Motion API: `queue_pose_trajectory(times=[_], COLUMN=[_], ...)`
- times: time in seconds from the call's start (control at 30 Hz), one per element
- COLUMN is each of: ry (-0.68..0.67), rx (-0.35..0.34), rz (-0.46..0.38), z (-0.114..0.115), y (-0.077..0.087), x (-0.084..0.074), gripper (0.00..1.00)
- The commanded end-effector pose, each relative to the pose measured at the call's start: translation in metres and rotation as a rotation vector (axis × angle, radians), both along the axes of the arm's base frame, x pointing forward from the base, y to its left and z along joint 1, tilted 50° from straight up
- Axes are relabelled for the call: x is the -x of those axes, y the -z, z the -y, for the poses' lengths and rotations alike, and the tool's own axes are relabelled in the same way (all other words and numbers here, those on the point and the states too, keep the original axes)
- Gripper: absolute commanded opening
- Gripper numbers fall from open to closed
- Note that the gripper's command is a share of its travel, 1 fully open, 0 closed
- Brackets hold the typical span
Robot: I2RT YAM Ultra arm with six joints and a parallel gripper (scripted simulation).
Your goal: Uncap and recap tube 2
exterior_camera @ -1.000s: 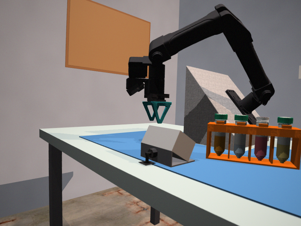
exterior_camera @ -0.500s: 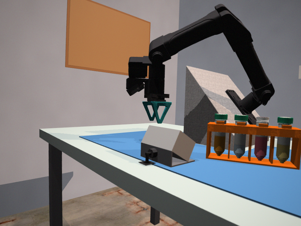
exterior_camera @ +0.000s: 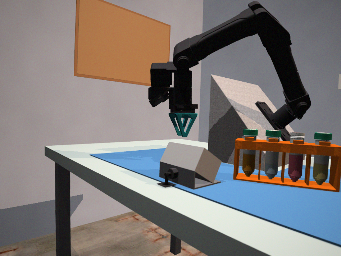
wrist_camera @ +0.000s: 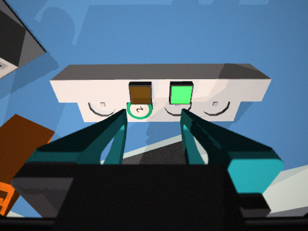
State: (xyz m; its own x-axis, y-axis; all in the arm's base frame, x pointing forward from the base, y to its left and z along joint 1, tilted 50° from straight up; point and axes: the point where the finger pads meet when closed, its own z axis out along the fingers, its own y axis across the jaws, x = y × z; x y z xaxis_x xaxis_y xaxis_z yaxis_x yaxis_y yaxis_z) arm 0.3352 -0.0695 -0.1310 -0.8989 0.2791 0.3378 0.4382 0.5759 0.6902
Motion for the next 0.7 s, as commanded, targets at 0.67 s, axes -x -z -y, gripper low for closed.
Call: queue_pose_trajectory(times=[0.67], ry=[0.02], rx=[0.017], rz=[0.03], z=[0.034], y=[-0.073], x=[0.026], gripper=[0.47])
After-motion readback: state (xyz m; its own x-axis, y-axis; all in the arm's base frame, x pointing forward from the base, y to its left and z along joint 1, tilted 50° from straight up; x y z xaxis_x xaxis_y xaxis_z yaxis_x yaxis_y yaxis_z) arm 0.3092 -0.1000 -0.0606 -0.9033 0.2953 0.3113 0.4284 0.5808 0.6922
